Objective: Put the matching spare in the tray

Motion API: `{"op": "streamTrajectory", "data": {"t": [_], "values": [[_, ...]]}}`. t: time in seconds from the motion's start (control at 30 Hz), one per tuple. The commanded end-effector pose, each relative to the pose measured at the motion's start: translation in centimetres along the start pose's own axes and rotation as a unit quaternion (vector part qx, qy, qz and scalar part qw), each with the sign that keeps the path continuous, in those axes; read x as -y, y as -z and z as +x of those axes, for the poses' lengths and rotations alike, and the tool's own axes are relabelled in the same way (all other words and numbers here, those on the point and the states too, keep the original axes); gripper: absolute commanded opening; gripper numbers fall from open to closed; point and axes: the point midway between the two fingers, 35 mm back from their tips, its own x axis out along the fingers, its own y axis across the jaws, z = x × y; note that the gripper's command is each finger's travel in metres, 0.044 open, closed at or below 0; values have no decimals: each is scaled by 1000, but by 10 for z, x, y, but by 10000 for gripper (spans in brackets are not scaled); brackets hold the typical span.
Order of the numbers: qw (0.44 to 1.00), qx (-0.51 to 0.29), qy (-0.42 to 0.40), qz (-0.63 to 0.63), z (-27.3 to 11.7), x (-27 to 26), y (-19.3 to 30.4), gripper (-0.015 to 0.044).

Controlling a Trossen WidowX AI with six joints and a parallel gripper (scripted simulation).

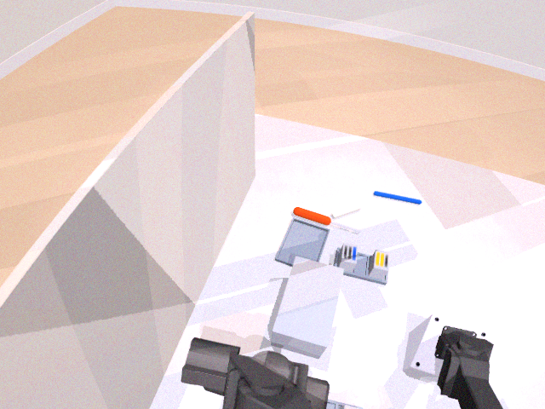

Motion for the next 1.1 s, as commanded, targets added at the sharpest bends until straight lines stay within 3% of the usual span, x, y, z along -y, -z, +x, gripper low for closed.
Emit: {"op": "streamTrajectory", "data": {"t": [0.0, 0.53, 1.07], "values": [[1000, -2, -4, 4, 10, -3, 2, 300], [1000, 0, -4, 4, 34, -6, 1, 300], [1000, 0, -4, 4, 35, -6, 1, 300]]}}
